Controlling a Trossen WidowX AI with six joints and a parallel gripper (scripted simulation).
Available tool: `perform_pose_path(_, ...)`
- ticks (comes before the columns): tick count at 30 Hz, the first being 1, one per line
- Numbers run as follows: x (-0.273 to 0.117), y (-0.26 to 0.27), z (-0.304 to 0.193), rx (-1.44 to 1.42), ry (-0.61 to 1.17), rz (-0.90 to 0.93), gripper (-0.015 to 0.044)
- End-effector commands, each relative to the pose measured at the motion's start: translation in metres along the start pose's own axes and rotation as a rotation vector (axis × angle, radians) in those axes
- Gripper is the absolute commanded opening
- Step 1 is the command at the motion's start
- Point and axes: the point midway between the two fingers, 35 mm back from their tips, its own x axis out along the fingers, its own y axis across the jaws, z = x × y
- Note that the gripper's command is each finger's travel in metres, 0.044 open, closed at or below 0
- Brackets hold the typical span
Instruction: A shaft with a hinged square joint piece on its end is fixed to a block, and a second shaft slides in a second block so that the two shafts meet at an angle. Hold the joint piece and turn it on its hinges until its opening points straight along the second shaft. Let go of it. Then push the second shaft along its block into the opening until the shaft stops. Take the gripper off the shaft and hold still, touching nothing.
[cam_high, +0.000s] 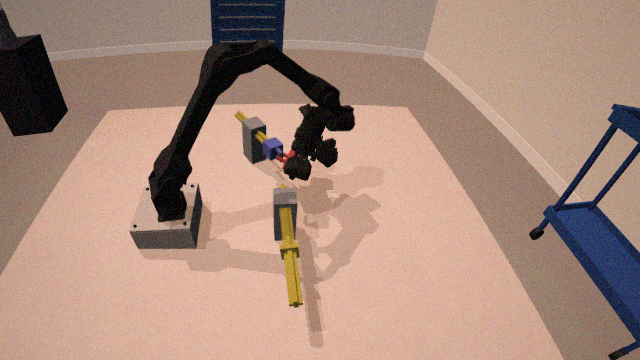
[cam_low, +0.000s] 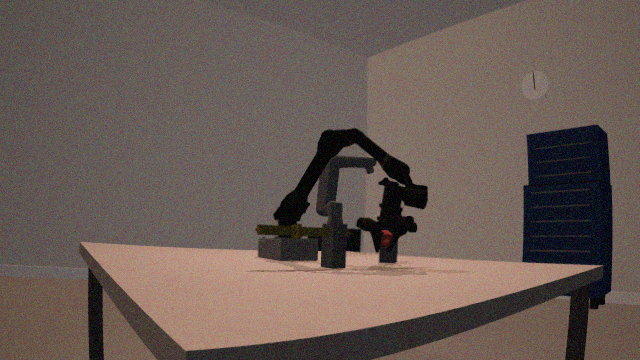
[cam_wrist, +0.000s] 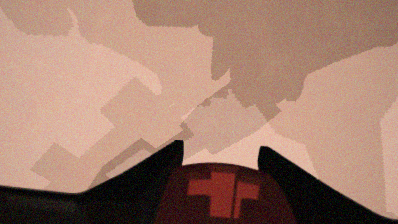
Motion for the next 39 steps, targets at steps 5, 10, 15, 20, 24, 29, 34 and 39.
perform_pose_path(5, 0.001, 0.0001, -0.0007, 0.004, 0.004, 0.001, 0.0182)
perform_pose_path(10, 0.001, 0.0001, -0.0007, 0.004, 0.004, 0.001, 0.0182)
perform_pose_path(15, 0.001, 0.0001, -0.0007, 0.004, 0.004, 0.001, 0.0182)
perform_pose_path(20, 0.001, 0.0001, -0.0007, 0.004, 0.004, 0.001, 0.0182)
perform_pose_path(24, 0.001, 0.0001, -0.0007, 0.004, 0.004, 0.001, 0.0182)
perform_pose_path(29, 0.001, 0.0001, -0.0007, 0.004, 0.004, 0.001, 0.0182)
perform_pose_path(34, 0.001, 0.0001, -0.0007, 0.004, 0.004, 0.001, 0.0182)
perform_pose_path(39, 0.001, 0.0001, -0.0007, 0.004, 0.004, 0.001, 0.0182)
